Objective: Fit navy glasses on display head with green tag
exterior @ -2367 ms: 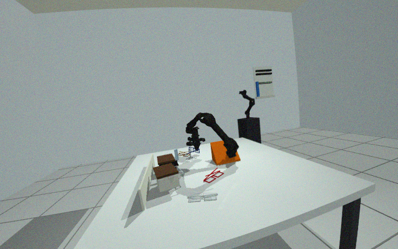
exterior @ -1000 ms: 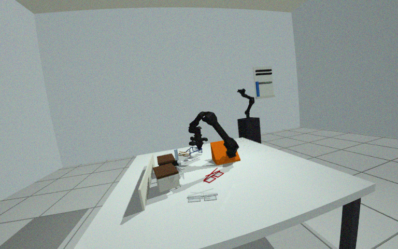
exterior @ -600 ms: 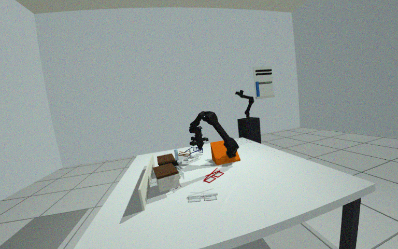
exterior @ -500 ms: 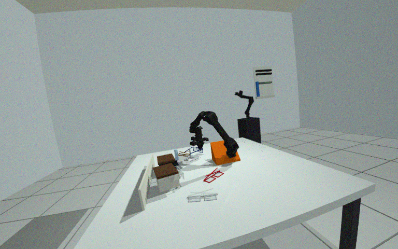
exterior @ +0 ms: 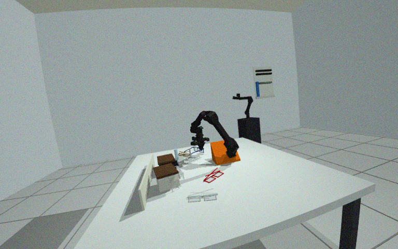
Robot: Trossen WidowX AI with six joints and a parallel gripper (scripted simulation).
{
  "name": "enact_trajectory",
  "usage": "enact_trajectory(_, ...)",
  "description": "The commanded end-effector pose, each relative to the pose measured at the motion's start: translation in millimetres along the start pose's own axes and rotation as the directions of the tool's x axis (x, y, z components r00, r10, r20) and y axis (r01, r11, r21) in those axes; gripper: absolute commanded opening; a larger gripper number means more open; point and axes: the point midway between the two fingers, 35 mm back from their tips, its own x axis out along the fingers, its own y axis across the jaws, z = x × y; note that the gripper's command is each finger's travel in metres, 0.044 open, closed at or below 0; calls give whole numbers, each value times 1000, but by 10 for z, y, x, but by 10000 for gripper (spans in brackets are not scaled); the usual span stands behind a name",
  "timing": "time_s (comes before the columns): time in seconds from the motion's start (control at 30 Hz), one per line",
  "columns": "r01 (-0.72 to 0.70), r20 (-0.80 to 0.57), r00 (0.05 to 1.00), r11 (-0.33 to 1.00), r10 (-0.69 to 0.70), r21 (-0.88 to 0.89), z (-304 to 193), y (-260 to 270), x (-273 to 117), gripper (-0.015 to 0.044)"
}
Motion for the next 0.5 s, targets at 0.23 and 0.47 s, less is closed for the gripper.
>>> enact_trajectory(0.23,5,-5,1000,1000,-5,-2,-93,-25,5,0)
enact_trajectory(0.47,5,-6,1000,1000,-5,-2,-127,-34,5,0)
